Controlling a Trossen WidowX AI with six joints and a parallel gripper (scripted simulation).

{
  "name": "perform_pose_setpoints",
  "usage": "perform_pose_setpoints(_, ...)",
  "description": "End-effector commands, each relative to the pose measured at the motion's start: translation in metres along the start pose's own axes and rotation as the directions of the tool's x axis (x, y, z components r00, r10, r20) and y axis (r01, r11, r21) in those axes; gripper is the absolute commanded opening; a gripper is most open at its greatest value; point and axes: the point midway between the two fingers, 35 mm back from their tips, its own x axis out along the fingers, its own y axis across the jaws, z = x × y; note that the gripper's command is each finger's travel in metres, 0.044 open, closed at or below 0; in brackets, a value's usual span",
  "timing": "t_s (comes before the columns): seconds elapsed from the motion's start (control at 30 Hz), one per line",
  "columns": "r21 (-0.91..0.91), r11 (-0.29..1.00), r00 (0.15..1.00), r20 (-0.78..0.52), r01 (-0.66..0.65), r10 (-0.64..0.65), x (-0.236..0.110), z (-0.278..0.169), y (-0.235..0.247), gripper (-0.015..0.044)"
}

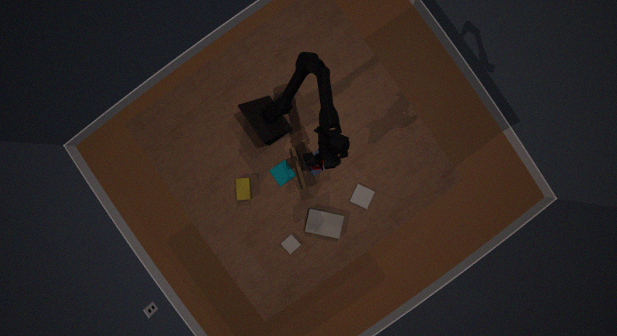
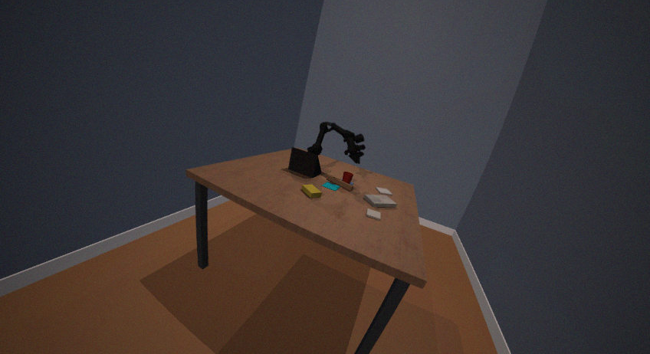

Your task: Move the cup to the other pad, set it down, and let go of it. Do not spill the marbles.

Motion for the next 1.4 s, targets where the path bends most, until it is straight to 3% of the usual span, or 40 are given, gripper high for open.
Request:
perform_pose_setpoints(0.0, 0.408, 0.898, 0.939, -0.343, 0.166, -0.018, 0.019, -0.034, -0.026, 0.0148)
perform_pose_setpoints(0.17, 0.688, 0.515, 0.761, -0.641, 0.511, 0.100, 0.019, -0.066, -0.040, 0.0148)
perform_pose_setpoints(0.27, 0.701, 0.364, 0.701, -0.695, 0.613, 0.159, 0.015, -0.072, -0.039, 0.0148)
perform_pose_setpoints(1.37, 0.702, 0.364, 0.702, -0.694, 0.612, 0.158, 0.040, -0.096, -0.033, 0.0148)
